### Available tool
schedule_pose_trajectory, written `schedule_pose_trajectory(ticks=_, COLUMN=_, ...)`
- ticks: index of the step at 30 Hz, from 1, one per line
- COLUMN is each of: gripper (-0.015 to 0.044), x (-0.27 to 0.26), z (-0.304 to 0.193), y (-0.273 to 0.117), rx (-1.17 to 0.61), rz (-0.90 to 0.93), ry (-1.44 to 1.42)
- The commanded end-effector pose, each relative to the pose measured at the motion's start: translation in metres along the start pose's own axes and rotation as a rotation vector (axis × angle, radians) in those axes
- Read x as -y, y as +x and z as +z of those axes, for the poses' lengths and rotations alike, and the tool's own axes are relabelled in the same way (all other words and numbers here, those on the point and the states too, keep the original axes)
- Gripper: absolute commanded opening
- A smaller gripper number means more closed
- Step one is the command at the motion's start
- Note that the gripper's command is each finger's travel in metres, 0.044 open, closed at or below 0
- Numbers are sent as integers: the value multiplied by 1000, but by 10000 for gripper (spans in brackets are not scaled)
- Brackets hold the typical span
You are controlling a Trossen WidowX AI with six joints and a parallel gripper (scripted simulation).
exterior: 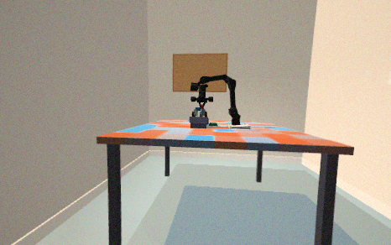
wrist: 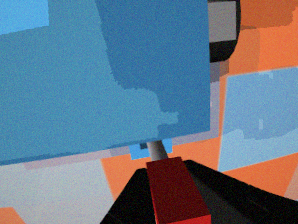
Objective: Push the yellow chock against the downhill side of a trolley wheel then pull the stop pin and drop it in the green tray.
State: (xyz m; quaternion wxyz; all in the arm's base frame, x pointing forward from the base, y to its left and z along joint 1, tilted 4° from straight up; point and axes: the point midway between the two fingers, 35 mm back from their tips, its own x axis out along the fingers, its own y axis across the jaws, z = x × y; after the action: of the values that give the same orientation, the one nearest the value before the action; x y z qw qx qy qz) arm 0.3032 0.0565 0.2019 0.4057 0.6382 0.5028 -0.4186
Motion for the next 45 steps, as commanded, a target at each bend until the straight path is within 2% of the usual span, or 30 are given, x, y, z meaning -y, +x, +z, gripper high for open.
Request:
schedule_pose_trajectory(ticks=1, gripper=0, x=0, z=-2, y=-4, rx=-6, rz=3, ry=-6)
schedule_pose_trajectory(ticks=25, gripper=0, x=-1, z=-7, y=-21, rx=-6, rz=3, ry=-6)
schedule_pose_trajectory(ticks=45, gripper=0, x=1, z=-37, y=-18, rx=-9, rz=3, ry=-6)
